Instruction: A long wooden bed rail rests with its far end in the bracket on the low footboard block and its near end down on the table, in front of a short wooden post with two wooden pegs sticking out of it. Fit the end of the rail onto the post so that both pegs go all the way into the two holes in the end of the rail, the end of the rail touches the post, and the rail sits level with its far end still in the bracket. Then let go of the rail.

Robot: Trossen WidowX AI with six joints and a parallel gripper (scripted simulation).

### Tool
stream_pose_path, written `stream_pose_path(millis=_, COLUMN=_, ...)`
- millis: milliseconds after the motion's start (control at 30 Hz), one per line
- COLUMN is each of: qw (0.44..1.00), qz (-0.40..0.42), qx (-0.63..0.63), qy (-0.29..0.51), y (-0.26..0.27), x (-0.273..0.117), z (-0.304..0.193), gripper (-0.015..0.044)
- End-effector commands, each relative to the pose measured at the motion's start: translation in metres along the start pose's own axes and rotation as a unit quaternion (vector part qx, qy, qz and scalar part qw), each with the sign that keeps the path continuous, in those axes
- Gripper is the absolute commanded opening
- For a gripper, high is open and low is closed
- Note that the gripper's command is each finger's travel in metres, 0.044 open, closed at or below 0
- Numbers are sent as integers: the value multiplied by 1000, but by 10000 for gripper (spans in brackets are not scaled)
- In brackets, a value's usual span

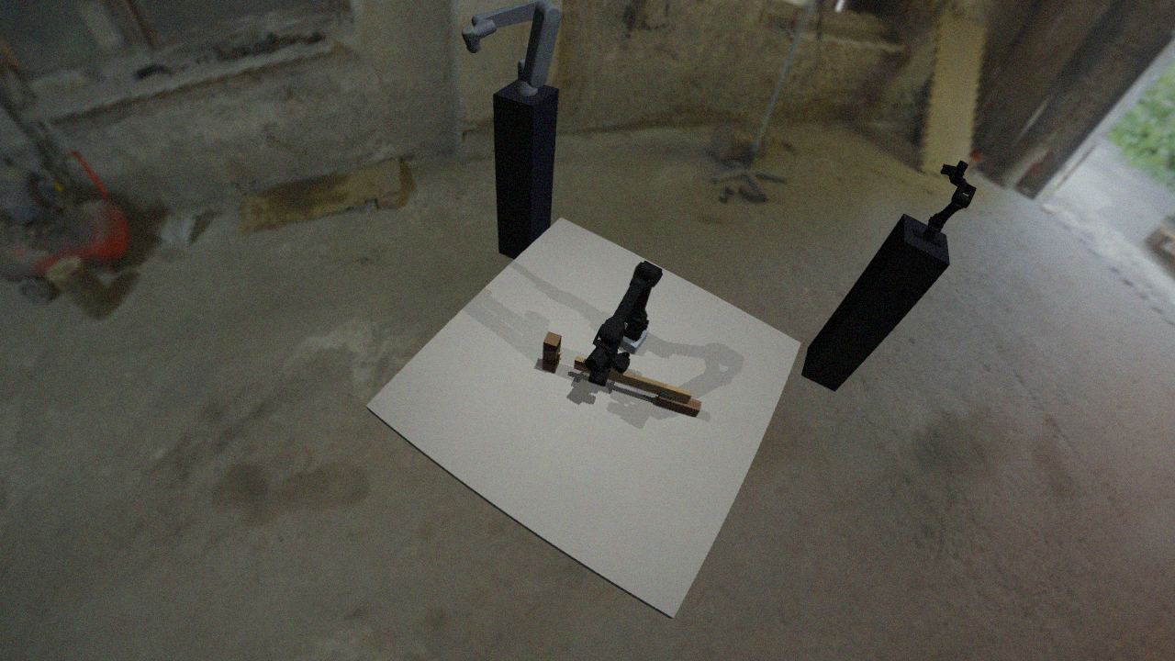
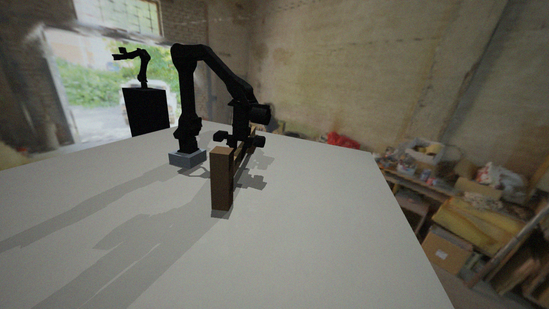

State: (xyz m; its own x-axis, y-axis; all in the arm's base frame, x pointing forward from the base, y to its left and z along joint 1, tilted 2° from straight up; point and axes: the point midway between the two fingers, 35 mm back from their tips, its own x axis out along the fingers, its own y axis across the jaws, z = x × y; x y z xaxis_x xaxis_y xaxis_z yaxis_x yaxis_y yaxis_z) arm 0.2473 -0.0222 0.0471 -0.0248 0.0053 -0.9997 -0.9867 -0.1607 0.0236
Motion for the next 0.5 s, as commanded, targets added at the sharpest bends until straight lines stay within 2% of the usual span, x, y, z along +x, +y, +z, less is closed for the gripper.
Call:
stream_pose_path(millis=0, qw=1000, qz=-7, qx=-1, qy=0, y=-3, x=-6, z=0, gripper=0)
stream_pose_path(millis=467, qw=1000, qz=-7, qx=-1, qy=0, y=-3, x=-11, z=0, gripper=0)
